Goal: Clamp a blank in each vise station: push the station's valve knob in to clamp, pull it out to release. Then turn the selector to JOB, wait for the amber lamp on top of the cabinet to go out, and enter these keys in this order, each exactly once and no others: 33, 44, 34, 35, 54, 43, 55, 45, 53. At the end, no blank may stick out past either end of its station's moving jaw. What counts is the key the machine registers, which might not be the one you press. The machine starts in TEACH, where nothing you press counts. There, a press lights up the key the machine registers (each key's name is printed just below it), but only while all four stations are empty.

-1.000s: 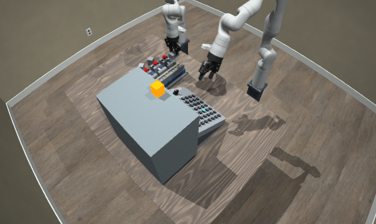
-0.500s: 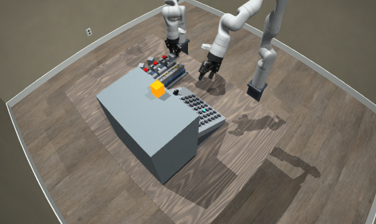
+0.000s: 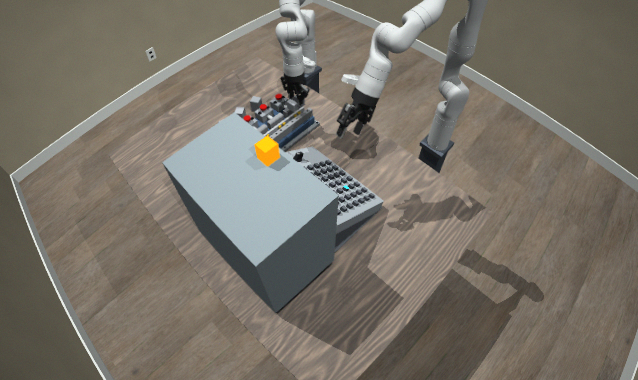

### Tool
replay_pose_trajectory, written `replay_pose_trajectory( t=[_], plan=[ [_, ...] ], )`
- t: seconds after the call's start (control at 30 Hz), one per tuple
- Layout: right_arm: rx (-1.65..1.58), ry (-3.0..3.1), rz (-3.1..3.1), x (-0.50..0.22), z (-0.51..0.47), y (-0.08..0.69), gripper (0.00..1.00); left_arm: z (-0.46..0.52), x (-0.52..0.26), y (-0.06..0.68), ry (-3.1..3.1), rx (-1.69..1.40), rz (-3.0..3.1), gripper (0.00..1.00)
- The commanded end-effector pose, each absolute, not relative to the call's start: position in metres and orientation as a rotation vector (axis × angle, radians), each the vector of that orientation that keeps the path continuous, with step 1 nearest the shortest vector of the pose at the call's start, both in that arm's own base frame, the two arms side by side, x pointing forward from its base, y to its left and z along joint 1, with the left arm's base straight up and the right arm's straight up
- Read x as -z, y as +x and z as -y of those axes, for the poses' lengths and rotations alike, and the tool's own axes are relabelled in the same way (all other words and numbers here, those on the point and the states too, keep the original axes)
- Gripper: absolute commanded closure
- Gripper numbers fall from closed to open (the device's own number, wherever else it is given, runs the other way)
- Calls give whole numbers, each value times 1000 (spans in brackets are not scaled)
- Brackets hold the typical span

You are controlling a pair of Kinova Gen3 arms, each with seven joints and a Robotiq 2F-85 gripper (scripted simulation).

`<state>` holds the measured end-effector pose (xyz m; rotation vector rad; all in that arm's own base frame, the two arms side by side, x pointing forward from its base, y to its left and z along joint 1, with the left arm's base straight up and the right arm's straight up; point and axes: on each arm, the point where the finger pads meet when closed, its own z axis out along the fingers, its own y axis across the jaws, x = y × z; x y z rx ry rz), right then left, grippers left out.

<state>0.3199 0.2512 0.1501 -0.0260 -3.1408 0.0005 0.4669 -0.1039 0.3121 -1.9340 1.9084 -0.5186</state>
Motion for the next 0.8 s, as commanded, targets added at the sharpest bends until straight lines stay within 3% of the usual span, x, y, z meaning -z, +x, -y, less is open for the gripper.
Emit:
replay_pose_trajectory(
  t=[0.0, 0.77],
  plan=[
    [1, -26, 3143, -140, -252, 321, 903, 104, -313, 467, -1933, 521, -1907, 2],
    [1, -28, 3143, -129, -252, 321, 903, 104, -313, 467, -1933, 521, -1907, 2]
  ],
)
